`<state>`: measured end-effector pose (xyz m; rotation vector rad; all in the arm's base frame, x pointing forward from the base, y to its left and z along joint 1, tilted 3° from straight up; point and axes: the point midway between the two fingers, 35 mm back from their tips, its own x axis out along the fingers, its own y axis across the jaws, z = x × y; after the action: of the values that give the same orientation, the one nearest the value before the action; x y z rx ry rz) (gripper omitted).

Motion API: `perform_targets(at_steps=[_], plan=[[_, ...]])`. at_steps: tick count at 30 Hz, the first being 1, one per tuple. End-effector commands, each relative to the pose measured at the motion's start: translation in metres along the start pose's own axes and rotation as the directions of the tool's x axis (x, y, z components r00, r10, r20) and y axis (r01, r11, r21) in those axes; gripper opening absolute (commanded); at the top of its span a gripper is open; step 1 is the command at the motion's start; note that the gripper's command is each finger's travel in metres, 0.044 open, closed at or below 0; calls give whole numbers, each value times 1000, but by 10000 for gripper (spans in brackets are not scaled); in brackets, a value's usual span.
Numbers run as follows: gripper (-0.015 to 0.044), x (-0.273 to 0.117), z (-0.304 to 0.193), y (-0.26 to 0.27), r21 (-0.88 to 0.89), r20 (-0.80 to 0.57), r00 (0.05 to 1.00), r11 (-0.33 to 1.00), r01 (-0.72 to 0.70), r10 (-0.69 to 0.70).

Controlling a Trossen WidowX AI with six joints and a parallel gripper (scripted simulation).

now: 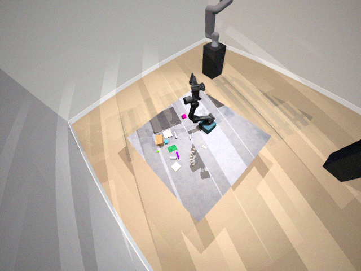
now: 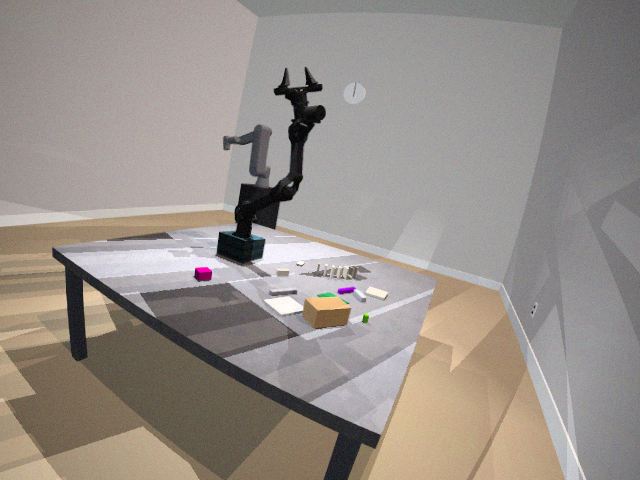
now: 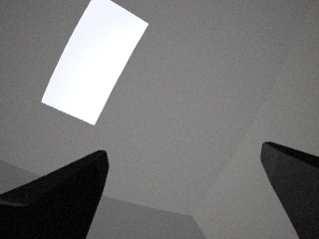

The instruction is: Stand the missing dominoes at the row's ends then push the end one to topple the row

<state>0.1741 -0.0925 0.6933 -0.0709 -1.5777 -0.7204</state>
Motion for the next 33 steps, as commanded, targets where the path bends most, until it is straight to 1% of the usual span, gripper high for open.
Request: perform_targets(at_steps=[1, 2, 5, 9, 10, 13, 16, 20, 25, 29, 33], plan=[[426, 1, 2, -1, -4, 7, 1000, 1000, 1, -1], [440, 4, 10, -5, -17, 30, 1000, 1000, 6, -5], [440, 16, 54, -25, -87, 156, 988, 996, 32, -18], [440, 23, 119, -44, -179, 331, 943, 981, 78, -14], [440, 22, 135, -47, -200, 373, 928, 976, 90, -9], [440, 17, 159, -49, -280, 433, 901, 951, 127, 7], [440, 8, 209, -52, -333, 554, 832, 925, 180, 38], [440, -14, 272, -46, -384, 695, 712, 888, 252, 99], [440, -59, 339, -23, -423, 825, 527, 840, 340, 203], [440, -105, 380, 3, -433, 886, 357, 805, 404, 297], [440, -160, 409, 35, -425, 904, 174, 781, 458, 390]])
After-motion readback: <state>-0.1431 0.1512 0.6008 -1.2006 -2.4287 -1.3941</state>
